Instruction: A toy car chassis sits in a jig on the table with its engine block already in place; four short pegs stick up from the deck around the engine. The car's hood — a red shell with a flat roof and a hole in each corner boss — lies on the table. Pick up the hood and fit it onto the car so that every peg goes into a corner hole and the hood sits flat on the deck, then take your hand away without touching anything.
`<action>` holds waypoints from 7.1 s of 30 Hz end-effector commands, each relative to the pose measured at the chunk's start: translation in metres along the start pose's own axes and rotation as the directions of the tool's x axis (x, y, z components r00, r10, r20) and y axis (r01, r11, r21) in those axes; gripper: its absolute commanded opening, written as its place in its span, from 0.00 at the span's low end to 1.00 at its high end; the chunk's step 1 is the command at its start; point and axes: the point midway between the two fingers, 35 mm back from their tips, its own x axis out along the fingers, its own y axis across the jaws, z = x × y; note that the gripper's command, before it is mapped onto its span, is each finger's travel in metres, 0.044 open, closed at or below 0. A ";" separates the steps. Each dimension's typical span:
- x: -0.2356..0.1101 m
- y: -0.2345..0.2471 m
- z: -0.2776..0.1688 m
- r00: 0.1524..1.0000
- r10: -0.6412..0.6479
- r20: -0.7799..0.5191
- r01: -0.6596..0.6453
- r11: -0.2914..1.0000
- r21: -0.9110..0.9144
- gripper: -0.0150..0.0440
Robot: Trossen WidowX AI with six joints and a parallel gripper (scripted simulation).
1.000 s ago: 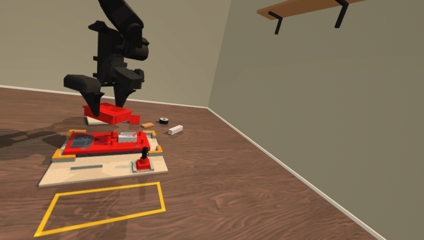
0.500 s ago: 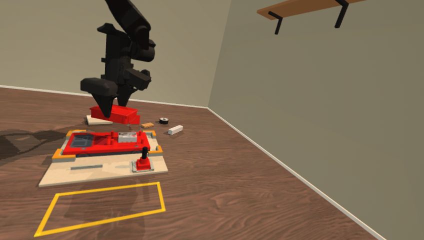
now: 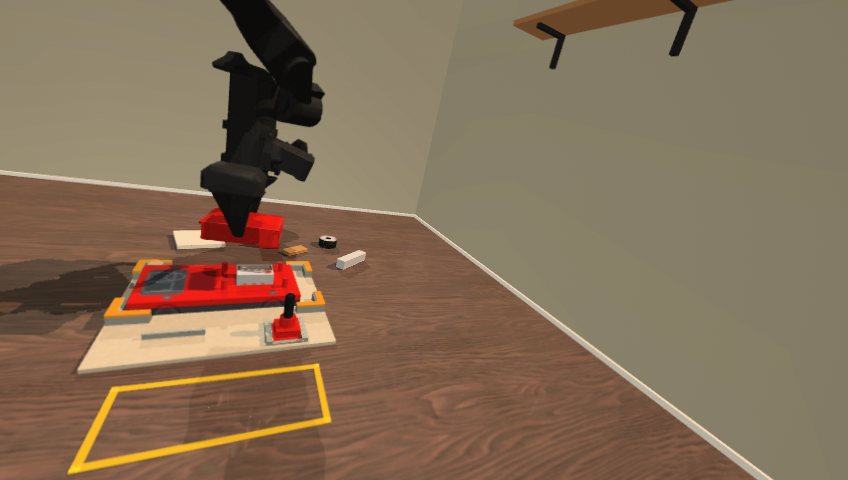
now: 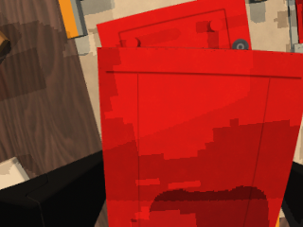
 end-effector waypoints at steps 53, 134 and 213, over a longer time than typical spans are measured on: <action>0.049 0.001 0.018 1.000 -0.001 0.009 0.003 0.973 -0.231 0.25; 0.056 0.001 0.017 1.000 0.001 0.015 0.003 0.972 -0.234 0.25; 0.069 0.001 0.018 1.000 0.001 0.017 0.003 0.972 -0.234 0.25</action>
